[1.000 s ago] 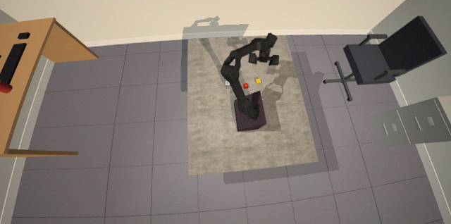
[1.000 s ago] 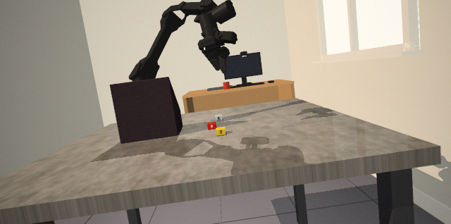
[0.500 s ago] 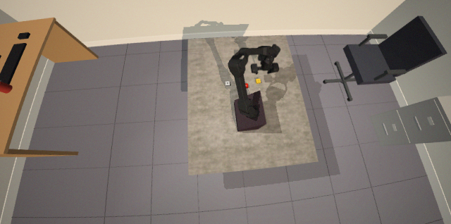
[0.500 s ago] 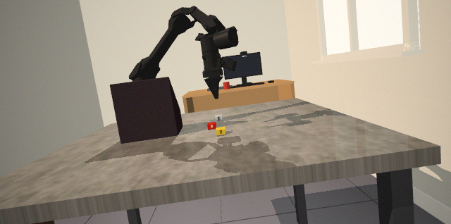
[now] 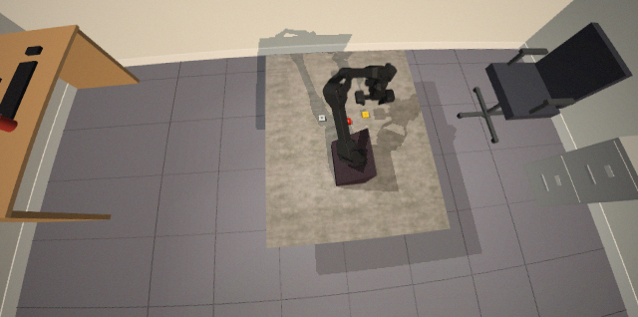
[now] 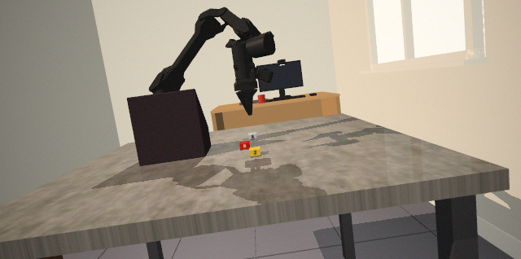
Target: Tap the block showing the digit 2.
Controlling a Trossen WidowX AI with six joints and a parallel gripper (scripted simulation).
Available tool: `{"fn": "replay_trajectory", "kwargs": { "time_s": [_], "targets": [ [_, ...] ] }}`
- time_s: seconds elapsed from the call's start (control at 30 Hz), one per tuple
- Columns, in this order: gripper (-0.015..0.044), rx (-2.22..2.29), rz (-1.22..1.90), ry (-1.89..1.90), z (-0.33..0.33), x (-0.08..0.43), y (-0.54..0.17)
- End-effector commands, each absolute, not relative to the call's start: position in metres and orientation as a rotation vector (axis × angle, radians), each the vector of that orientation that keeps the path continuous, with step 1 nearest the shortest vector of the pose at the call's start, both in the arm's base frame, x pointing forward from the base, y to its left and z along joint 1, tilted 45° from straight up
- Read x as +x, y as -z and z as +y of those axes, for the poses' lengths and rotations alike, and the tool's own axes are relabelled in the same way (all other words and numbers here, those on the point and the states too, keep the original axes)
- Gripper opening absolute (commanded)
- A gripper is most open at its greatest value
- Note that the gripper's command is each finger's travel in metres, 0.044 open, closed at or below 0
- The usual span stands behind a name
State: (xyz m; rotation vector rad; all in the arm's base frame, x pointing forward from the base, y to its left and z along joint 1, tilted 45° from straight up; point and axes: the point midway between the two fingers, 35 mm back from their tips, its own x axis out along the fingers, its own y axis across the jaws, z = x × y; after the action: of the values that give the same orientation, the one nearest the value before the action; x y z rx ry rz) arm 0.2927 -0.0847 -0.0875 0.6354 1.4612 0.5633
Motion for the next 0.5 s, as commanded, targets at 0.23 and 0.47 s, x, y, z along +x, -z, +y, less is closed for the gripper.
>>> {"fn": "replay_trajectory", "kwargs": {
  "time_s": [0.23,0.47],
  "targets": [
    [0.0164,0.639,1.457,-0.574,-0.026,0.295,0.145],
    [0.0020,0.639,1.457,-0.574,-0.026,0.295,0.145]
  ]
}}
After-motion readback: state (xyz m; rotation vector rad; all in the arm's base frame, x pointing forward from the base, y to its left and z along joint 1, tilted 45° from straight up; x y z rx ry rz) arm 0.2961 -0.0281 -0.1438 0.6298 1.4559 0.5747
